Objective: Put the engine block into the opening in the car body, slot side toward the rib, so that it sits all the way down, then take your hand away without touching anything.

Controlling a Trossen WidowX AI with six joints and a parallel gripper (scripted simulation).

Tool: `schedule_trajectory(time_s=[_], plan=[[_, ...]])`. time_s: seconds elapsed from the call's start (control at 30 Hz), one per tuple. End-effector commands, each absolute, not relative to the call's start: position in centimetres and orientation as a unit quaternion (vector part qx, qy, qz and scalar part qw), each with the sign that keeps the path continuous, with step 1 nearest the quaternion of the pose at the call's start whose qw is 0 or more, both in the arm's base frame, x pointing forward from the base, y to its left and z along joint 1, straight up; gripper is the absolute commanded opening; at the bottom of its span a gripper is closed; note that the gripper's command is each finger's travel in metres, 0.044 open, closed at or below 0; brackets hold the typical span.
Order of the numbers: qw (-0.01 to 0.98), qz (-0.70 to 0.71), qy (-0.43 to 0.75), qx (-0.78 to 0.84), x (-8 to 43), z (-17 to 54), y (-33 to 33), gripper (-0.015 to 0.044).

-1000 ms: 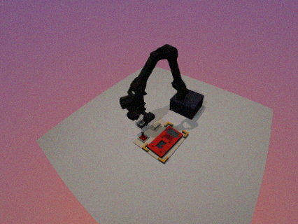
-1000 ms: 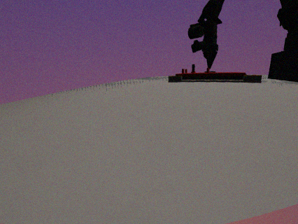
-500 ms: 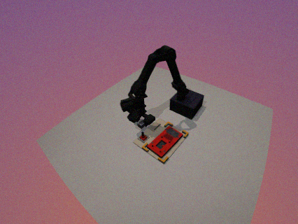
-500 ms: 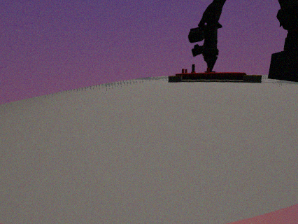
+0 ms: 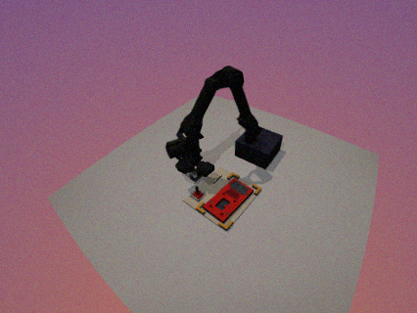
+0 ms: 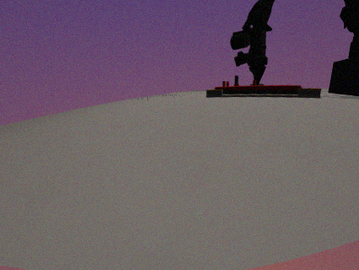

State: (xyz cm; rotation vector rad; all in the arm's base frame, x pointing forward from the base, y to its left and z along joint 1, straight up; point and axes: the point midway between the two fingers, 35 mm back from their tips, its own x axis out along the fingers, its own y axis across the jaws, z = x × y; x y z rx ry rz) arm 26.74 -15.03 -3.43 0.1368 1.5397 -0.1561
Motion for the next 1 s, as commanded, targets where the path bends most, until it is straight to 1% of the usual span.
schedule_trajectory(time_s=[0.0,0.03,0.97], plan=[[0.712,-0.070,0.696,0.060,26.7,-3.4,-15.1,0.0026],[0.712,-0.070,0.696,0.060,26.8,-3.1,-15.1,0.0000],[0.712,-0.070,0.696,0.060,27.0,5.4,-15.4,0.0000]])
